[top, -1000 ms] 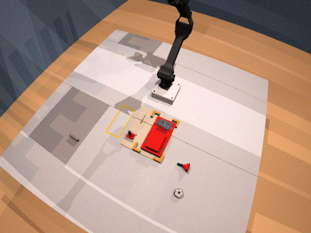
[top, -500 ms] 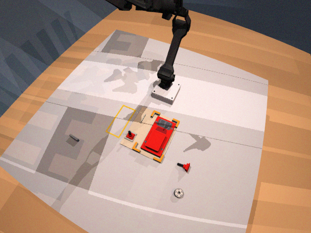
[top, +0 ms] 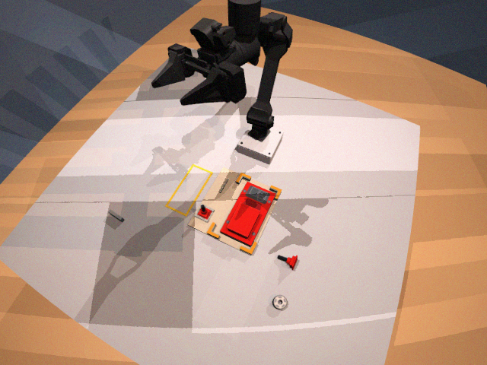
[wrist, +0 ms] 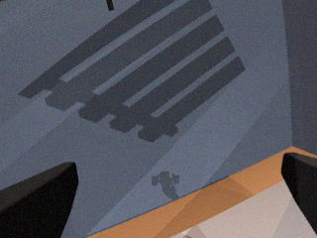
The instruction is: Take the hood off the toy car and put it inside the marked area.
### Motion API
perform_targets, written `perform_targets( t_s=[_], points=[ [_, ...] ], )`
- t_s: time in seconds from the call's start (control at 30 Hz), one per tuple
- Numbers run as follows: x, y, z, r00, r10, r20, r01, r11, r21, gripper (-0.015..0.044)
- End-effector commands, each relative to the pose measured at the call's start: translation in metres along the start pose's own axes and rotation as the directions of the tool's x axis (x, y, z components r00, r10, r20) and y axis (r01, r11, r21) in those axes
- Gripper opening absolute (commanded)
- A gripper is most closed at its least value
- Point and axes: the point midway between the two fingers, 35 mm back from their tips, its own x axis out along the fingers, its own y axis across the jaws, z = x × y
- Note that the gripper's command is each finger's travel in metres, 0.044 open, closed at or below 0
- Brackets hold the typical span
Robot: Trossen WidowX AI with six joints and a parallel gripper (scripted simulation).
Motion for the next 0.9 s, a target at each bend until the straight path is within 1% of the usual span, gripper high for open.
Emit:
perform_targets(
  t_s=[0.0,0.2,0.43,0.67,0.87],
  points=[
    [0.014,0.013,-0.034,0.993,0.028,-0.113,-0.030,0.999,-0.018,0.0440],
    [0.032,0.030,-0.088,0.954,0.054,-0.295,-0.076,0.995,-0.064,0.0440],
    [0.042,0.046,-0.156,0.858,0.061,-0.510,-0.137,0.984,-0.112,0.0440],
    [0.039,0.053,-0.225,0.708,0.035,-0.706,-0.197,0.969,-0.149,0.0440],
    [0.025,0.055,-0.282,0.537,-0.009,-0.844,-0.246,0.955,-0.167,0.0440]
  ],
)
